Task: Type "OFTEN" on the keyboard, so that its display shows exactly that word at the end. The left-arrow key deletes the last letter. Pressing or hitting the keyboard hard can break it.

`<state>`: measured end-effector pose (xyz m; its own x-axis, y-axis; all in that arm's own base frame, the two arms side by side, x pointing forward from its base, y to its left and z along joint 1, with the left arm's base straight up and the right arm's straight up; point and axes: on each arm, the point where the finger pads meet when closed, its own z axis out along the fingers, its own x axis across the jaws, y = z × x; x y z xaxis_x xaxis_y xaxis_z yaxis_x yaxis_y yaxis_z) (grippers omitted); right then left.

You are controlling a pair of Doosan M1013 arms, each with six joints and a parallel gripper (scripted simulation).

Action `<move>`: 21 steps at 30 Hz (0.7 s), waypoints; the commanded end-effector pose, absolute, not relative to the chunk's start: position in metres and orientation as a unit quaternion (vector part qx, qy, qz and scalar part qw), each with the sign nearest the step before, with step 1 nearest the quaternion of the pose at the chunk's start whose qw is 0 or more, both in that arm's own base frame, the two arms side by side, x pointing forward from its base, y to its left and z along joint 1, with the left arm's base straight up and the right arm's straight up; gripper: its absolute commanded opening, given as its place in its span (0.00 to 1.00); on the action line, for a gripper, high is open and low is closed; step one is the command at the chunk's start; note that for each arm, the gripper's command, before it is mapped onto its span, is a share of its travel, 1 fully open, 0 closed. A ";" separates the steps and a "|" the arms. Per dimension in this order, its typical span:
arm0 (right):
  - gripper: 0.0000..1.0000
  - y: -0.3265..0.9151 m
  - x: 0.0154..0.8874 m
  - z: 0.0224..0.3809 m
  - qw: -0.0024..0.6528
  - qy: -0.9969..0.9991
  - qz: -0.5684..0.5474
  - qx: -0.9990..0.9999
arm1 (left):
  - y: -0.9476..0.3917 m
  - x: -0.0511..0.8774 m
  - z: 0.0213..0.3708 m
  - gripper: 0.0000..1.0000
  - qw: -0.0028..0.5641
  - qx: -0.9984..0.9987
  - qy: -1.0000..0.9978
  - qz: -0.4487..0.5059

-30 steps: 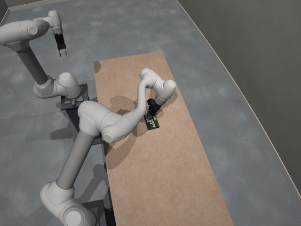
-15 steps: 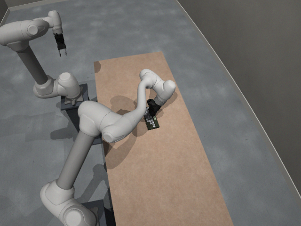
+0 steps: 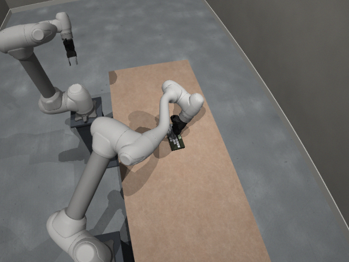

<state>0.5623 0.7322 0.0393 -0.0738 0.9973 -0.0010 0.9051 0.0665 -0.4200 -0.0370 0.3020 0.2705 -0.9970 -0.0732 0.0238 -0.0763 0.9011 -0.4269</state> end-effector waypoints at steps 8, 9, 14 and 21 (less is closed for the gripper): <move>0.00 0.735 0.560 0.035 0.149 -0.716 0.158 -0.663 | 0.301 -0.039 0.269 1.00 0.004 0.036 -0.976 0.216; 0.00 0.735 0.560 0.035 0.149 -0.716 0.158 -0.663 | 0.301 -0.039 0.269 1.00 0.004 0.036 -0.976 0.216; 0.00 0.735 0.560 0.035 0.149 -0.716 0.158 -0.663 | 0.301 -0.039 0.269 1.00 0.004 0.036 -0.976 0.216; 0.00 0.735 0.560 0.033 0.149 -0.716 0.158 -0.663 | 0.301 -0.039 0.269 1.00 0.004 0.036 -0.976 0.216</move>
